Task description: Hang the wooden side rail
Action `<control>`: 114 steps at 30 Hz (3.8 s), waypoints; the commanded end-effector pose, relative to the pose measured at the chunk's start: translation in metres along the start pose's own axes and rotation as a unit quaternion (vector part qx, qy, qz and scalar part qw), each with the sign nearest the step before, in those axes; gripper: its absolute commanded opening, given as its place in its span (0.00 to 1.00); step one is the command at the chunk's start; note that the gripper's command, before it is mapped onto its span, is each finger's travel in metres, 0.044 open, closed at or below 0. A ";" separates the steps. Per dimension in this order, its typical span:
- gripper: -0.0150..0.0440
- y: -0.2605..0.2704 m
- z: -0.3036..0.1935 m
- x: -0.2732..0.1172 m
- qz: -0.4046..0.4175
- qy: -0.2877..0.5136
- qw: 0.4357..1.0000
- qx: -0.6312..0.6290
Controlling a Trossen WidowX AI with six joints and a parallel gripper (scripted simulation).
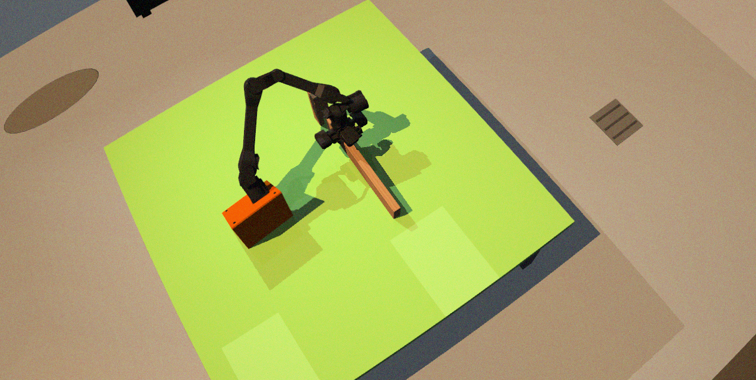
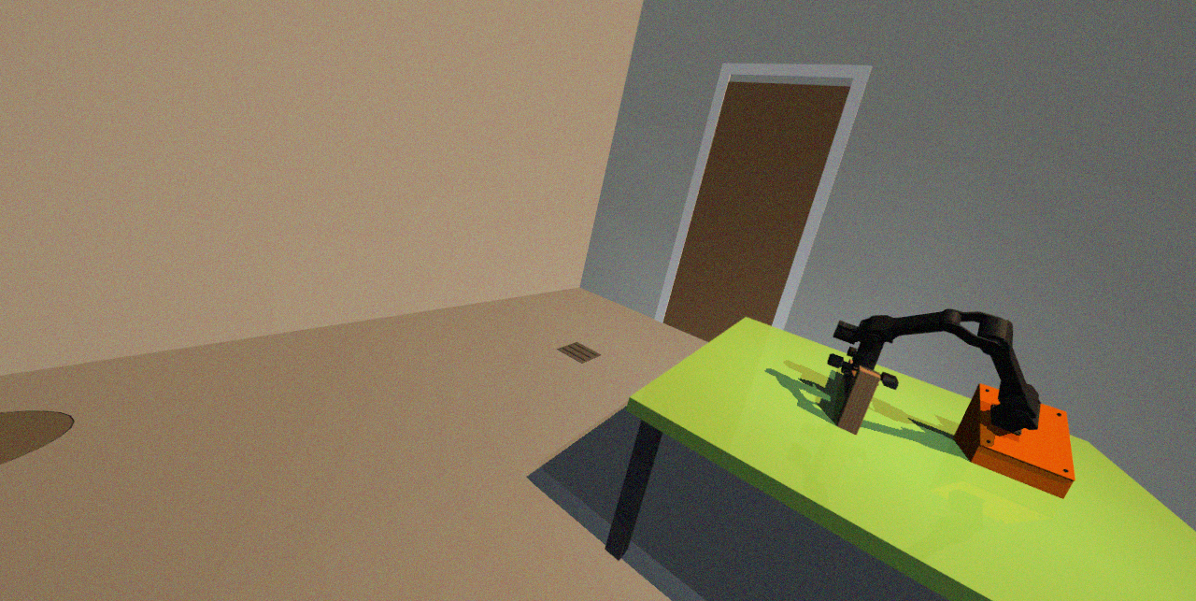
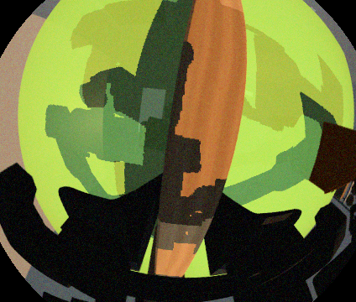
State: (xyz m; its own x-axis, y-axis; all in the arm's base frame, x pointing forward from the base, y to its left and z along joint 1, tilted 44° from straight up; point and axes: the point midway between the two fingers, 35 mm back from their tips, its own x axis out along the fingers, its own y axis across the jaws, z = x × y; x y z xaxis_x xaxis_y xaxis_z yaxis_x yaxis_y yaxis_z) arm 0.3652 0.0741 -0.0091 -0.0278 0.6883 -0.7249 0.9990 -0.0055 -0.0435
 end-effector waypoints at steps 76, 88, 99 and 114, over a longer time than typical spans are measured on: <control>0.25 0.002 -0.009 -0.004 0.004 0.000 1.000 0.001; 0.25 0.001 -0.010 -0.003 0.004 0.000 1.000 0.001; 0.25 0.001 -0.012 -0.002 0.004 0.000 1.000 0.001; 0.25 0.002 -0.013 -0.003 0.004 0.000 1.000 0.001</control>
State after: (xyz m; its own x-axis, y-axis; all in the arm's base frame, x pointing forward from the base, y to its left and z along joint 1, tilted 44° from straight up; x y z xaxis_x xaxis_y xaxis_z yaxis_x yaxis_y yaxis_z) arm 0.3656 0.0833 -0.0004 -0.0285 0.6874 -0.7257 0.9990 -0.0050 -0.0441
